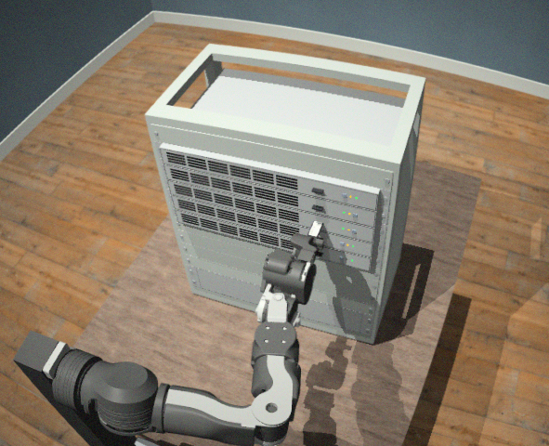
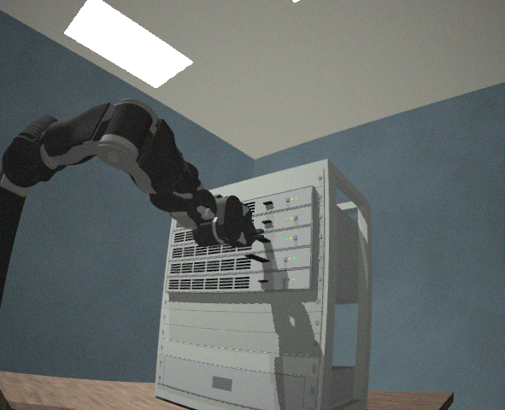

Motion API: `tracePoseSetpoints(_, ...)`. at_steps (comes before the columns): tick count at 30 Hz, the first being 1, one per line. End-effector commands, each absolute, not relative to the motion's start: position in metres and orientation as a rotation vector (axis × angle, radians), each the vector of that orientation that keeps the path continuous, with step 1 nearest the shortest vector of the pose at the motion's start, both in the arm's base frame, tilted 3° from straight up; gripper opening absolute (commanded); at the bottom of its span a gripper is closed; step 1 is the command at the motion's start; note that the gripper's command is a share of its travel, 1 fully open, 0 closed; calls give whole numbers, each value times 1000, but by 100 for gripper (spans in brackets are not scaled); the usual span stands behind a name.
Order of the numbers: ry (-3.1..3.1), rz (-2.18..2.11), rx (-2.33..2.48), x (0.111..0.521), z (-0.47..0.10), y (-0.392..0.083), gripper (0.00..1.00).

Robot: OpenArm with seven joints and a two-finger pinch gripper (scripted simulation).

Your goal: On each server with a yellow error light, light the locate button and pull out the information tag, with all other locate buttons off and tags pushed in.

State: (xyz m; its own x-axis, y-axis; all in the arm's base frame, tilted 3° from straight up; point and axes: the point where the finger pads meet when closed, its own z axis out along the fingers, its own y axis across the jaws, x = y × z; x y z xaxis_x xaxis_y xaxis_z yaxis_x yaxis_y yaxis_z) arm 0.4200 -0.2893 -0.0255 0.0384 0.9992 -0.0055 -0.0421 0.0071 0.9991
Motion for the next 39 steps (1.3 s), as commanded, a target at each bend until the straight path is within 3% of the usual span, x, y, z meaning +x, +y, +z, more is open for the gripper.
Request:
tracePoseSetpoints(1, 1128, 1191, 1189, 418, -22, -293, 0)
tracePoseSetpoints(28, 1129, 1190, 1190, 413, -22, -294, 0)
tracePoseSetpoints(29, 1129, 1190, 1190, 413, -22, -294, 10)
tracePoseSetpoints(39, 1137, 1193, 1194, 413, -24, -292, 10)
